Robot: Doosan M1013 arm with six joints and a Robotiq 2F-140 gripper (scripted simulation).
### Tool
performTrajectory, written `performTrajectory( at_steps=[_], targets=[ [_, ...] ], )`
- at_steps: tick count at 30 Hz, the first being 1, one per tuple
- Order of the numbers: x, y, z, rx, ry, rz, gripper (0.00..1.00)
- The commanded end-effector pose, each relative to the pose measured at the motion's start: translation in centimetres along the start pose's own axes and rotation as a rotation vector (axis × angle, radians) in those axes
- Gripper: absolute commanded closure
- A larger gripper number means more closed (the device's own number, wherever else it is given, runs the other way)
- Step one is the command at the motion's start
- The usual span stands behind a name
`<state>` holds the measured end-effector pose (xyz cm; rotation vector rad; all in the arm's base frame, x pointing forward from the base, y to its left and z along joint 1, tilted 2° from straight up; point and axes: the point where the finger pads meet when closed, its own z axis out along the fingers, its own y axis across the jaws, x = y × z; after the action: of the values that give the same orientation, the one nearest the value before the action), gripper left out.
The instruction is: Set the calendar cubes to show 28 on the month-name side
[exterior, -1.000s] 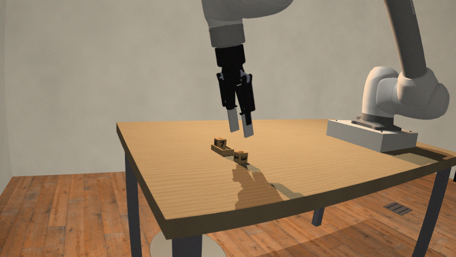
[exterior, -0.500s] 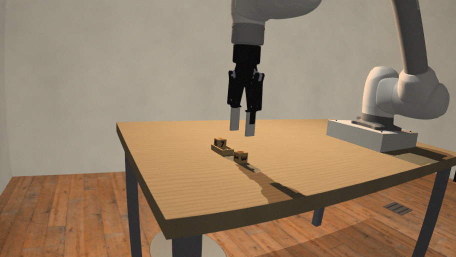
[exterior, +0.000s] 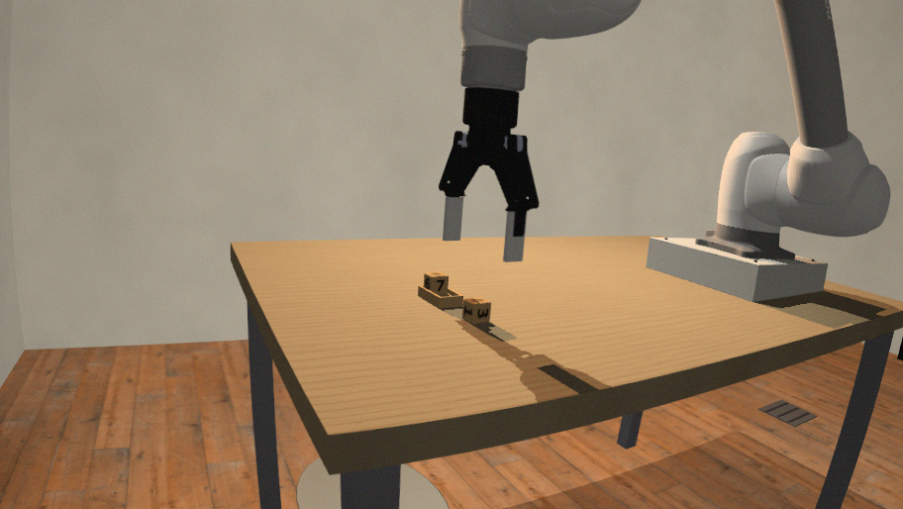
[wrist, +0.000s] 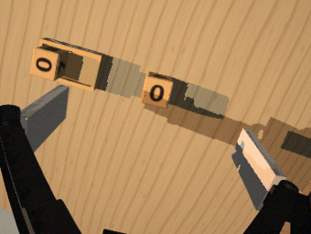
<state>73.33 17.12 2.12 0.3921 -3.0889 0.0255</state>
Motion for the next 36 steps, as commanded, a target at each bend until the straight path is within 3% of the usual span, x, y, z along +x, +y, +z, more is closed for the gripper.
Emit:
performTrajectory(
  at_steps=[1,12,13,36],
  targets=[
    [0.2,0.0,0.1,-0.004,-0.001,-0.002,0.0],
    [0.3,0.0,-0.9,-0.004,-0.001,-0.013,0.0],
    [0.3,0.0,-0.9,-0.004,-0.001,-0.013,0.65],
    [0.3,0.0,-0.9,-0.004,-0.001,-0.013,0.65]
  ],
)
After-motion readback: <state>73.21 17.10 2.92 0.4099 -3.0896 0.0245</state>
